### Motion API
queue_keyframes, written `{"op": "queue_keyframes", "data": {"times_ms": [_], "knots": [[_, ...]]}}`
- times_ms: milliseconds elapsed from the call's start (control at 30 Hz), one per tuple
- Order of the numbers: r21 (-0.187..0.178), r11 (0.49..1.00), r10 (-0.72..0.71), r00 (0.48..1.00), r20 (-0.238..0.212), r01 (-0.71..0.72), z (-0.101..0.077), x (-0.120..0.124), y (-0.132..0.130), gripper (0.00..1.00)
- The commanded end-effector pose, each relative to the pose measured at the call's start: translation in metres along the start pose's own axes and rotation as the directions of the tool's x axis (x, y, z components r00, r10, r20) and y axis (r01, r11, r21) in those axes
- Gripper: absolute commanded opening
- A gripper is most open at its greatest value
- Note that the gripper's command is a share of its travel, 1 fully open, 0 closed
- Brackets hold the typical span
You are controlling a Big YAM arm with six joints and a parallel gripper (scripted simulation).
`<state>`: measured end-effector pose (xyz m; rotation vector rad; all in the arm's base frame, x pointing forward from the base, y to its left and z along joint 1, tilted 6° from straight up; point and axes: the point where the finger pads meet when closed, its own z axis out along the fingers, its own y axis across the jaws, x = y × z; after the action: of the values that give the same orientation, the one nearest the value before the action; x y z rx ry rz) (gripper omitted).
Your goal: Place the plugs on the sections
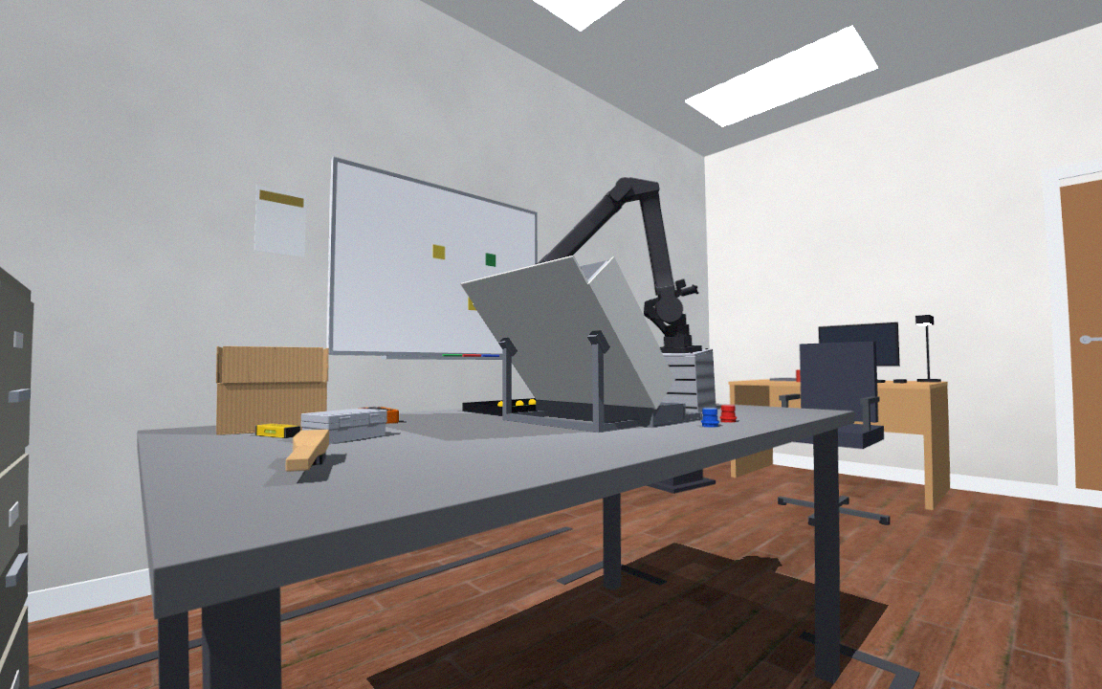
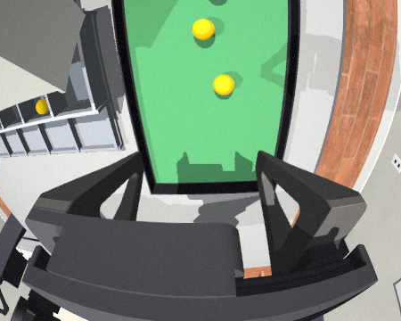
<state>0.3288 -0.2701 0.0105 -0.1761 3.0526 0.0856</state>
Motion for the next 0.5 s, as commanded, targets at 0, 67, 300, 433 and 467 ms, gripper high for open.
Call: {"op": "queue_keyframes", "data": {"times_ms": [0, 67, 300, 433, 467], "knots": [[0.016, 1.000, 0.002, 1.000, 0.016, -0.002, -0.0066, -0.0117, -0.0263, 0.80], [0.015, 1.000, 0.004, 1.000, 0.015, -0.004, -0.0060, -0.0121, -0.0288, 0.80], [0.024, 1.000, -0.019, 1.000, 0.024, 0.018, -0.0058, -0.0122, -0.0286, 0.80], [0.030, 0.999, -0.033, 0.999, 0.029, 0.033, -0.0057, -0.0122, -0.0285, 0.80], [0.031, 0.999, -0.037, 0.999, 0.031, 0.036, -0.0057, -0.0122, -0.0285, 0.80]]}}
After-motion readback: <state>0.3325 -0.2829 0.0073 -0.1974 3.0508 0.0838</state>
